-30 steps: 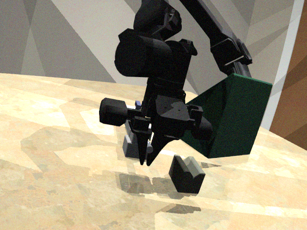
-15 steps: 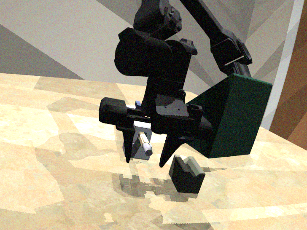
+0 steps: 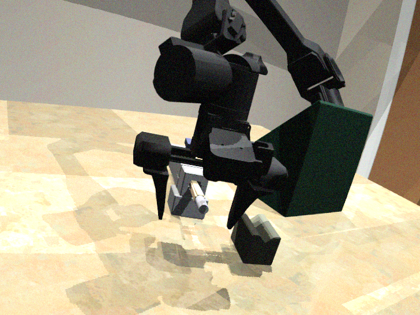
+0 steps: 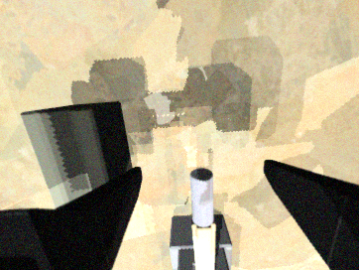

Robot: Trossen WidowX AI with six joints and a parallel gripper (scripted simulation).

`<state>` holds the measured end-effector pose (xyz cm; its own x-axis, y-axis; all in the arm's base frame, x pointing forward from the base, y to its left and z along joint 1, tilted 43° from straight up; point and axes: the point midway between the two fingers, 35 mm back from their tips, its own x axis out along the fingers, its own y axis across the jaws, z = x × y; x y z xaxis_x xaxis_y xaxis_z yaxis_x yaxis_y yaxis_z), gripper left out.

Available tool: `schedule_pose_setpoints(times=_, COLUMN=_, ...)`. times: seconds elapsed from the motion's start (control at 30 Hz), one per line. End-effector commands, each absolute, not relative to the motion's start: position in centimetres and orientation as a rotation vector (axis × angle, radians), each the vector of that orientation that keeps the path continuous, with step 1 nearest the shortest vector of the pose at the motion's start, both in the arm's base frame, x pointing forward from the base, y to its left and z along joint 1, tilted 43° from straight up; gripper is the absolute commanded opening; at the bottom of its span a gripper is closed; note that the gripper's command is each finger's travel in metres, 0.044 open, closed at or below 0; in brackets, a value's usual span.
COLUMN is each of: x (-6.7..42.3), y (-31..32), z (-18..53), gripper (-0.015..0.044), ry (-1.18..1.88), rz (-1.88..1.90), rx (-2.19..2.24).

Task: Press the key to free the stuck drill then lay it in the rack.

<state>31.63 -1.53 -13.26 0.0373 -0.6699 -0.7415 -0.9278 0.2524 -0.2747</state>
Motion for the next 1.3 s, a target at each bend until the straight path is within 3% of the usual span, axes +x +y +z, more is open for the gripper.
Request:
schedule_pose_setpoints(times=0.0, x=31.47, y=-1.81, z=-13.21, gripper=0.0440, ry=1.706, rz=0.397, rx=-1.491)
schedule_pose_setpoints(times=1.27, x=31.16, y=-2.62, z=-12.97, gripper=0.0440, ry=1.707, rz=0.397, rx=-1.491)
